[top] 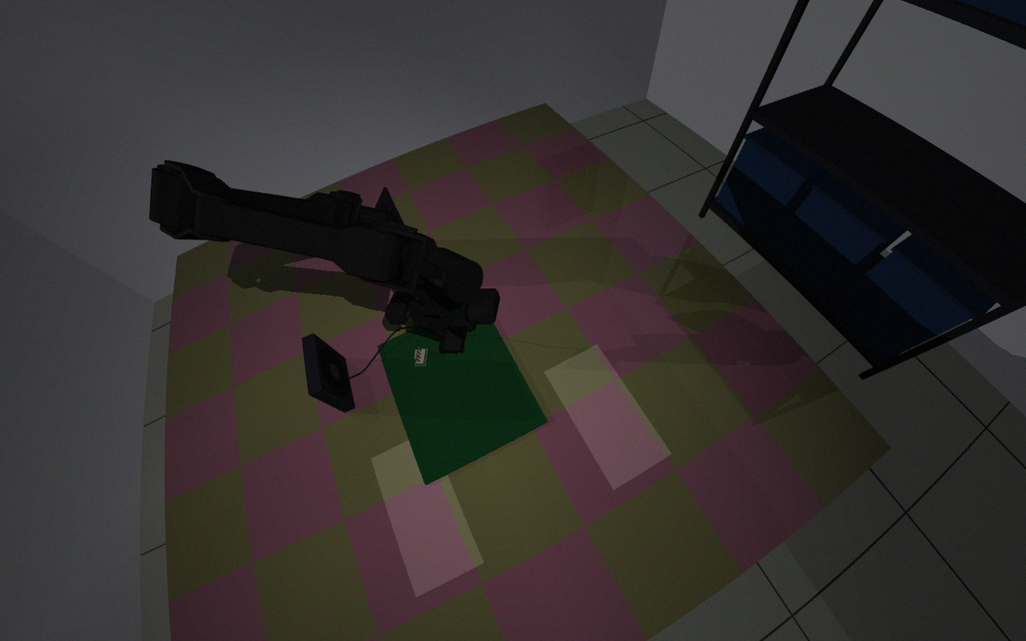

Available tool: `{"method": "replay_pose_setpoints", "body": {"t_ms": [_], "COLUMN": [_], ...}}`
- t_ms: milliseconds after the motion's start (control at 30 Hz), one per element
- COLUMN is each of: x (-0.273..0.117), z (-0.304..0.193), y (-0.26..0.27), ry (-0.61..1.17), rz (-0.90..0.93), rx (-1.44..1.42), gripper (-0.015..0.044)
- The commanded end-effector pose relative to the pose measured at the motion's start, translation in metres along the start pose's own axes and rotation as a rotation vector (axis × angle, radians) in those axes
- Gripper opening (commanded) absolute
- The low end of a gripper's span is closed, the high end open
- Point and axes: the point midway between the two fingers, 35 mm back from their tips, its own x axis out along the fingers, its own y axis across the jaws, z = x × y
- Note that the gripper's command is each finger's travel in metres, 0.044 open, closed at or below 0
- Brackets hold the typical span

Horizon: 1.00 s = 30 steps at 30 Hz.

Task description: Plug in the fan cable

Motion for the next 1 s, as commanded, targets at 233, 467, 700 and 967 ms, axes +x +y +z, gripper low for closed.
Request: {"method": "replay_pose_setpoints", "body": {"t_ms": [233, 467, 700, 967], "x": [0.007, 0.011, 0.013, 0.02], "z": [-0.034, -0.056, -0.064, -0.061], "y": [0.002, 0.008, 0.012, 0.013], "ry": [-0.102, -0.153, -0.169, -0.276], "rz": [0.078, 0.144, 0.171, 0.175], "rx": [0.359, 0.584, 0.663, 0.646], "gripper": [0.0, 0.0, 0.0, 0.0]}}
